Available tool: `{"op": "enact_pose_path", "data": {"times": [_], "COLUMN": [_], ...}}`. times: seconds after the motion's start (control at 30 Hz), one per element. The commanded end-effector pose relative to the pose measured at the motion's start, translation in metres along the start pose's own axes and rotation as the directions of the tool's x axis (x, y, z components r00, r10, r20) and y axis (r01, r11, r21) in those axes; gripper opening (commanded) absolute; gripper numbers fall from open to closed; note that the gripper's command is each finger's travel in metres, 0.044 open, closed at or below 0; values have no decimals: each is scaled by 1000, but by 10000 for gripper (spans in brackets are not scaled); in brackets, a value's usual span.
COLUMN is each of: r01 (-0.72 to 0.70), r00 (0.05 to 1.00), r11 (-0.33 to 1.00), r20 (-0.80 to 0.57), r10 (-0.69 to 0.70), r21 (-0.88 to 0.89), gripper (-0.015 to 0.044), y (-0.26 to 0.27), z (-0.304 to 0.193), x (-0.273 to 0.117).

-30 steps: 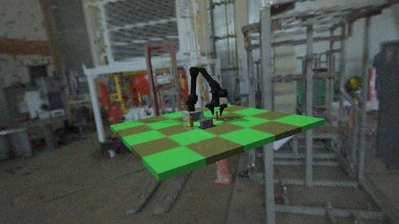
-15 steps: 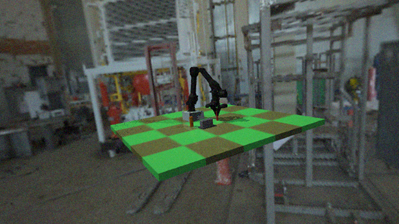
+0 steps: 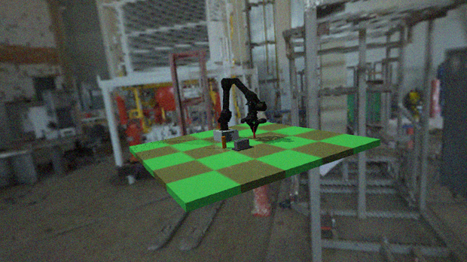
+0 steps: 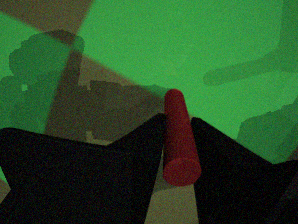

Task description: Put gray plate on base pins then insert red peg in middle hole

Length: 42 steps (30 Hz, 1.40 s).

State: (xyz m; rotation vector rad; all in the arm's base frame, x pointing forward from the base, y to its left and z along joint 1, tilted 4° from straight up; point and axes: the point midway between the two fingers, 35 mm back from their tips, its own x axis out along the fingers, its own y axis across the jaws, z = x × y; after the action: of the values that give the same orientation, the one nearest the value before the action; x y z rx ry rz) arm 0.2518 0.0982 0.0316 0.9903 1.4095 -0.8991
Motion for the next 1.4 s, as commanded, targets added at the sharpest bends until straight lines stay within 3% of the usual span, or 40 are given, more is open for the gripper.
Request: {"op": "enact_pose_path", "data": {"times": [0.0, 0.47, 1.37], "r01": [-9, -10, -18], "r00": [1000, 1000, 1000], "r11": [1000, 1000, 1000], "r20": [-3, -2, 12], "r10": [9, 10, 18], "r21": [-4, -4, -22], "gripper": [0, 0, 0], "y": [2, 5, 25], "z": [0, 0, 68], "x": [-13, -57, -50]}}
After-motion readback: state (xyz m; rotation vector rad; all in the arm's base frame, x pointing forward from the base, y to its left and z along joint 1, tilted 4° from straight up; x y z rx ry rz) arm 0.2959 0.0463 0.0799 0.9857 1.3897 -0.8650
